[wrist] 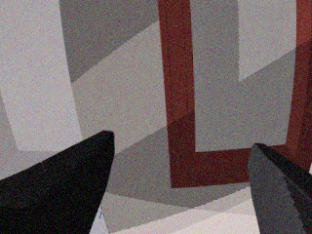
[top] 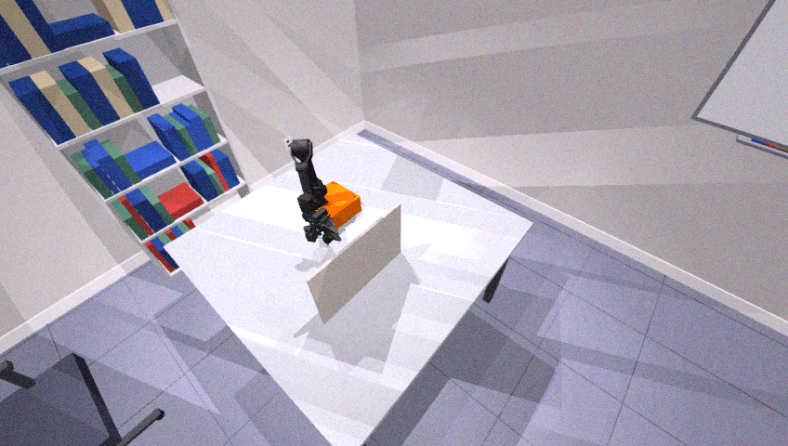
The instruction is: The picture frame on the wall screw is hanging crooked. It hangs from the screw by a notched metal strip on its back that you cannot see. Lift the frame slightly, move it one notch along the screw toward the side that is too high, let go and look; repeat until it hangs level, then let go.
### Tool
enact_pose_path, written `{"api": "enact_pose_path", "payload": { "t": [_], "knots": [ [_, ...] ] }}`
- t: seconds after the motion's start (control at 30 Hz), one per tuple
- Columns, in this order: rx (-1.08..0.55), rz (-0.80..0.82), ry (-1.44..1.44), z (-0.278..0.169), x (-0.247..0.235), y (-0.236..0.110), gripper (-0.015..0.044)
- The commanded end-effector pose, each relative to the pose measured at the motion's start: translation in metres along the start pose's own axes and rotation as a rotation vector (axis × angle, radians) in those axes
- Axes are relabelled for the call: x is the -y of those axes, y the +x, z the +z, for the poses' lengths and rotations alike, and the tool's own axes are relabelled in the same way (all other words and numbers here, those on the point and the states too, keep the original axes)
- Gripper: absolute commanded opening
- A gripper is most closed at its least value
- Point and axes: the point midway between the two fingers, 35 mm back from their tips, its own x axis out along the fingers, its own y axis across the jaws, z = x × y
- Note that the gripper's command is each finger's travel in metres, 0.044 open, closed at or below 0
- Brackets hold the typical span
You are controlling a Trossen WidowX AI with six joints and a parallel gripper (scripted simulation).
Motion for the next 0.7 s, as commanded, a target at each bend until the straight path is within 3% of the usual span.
{"api": "enact_pose_path", "payload": {
  "t": [0.0, 0.3, 0.67],
  "knots": [
    [0.005, 0.001, -0.005, 0.005, -0.012, -0.017, 0.026],
    [0.0, 0.0, 0.008, -0.001, -0.04, -0.084, 0.026],
    [0.0, 0.0, 0.008, -0.001, -0.04, -0.085, 0.026]
  ]
}}
